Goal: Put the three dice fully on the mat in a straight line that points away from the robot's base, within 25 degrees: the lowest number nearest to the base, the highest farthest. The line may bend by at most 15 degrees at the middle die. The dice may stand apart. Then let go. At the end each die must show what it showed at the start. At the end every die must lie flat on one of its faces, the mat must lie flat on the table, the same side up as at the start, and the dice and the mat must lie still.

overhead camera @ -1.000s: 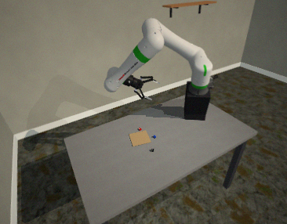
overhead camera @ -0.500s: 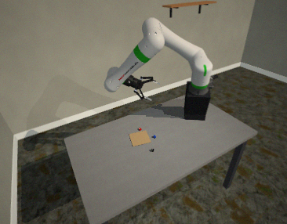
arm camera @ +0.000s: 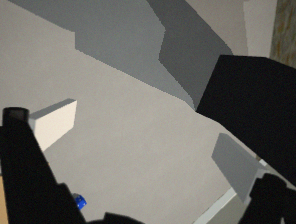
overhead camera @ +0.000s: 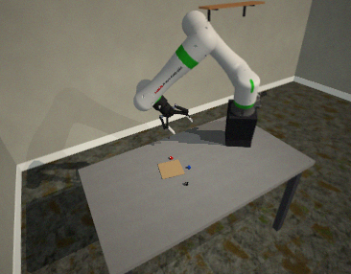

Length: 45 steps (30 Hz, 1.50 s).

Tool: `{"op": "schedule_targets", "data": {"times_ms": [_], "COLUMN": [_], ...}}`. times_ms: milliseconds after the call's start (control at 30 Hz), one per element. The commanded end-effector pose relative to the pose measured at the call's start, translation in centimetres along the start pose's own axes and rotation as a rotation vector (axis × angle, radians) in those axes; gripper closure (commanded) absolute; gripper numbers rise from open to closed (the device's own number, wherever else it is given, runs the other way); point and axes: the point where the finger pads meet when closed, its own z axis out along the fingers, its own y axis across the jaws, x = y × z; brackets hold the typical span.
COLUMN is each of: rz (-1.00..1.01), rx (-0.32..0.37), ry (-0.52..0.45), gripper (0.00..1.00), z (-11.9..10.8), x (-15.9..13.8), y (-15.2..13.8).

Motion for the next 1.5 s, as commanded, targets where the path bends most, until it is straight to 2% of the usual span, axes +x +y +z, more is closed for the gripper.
{"op": "schedule_targets", "data": {"times_ms": [0, 100, 133, 167, 233, 267, 367, 467, 500, 567, 1233, 1333, 1467], "rz": [0.074, 0.124, 0.127, 0.157, 0.176, 0.204, 0.252, 0.256, 0.283, 0.313, 0.320, 0.322, 0.322], "rx": [0.149, 0.246, 0.251, 0.309, 0.346, 0.399, 0.487, 0.495, 0.545, 0.599, 0.608, 0.607, 0.607], "ry": [0.013, -0.002, -0.003, -0.017, -0.028, -0.046, -0.084, -0.087, -0.114, -0.147, -0.151, -0.148, -0.148], "gripper": [0.00, 0.00, 0.00, 0.00, 0.00, 0.00, 0.00, 0.00, 0.00, 0.00, 0.00, 0.00, 0.00], "z": [0.0, -0.5, -0.5, -0.9, -1.2, -1.6, -2.6, -2.7, -3.3, -4.1, -4.1, -3.3, -1.3], "x": [-2.4, -4.3, -4.4, -5.5, -6.2, -7.3, -9.1, -9.2, -10.3, -11.4, -11.6, -11.6, -11.7], "y": [-2.4, -3.9, -4.0, -4.9, -5.4, -6.1, -7.1, -7.2, -7.8, -8.3, -8.4, -9.0, -10.4]}}
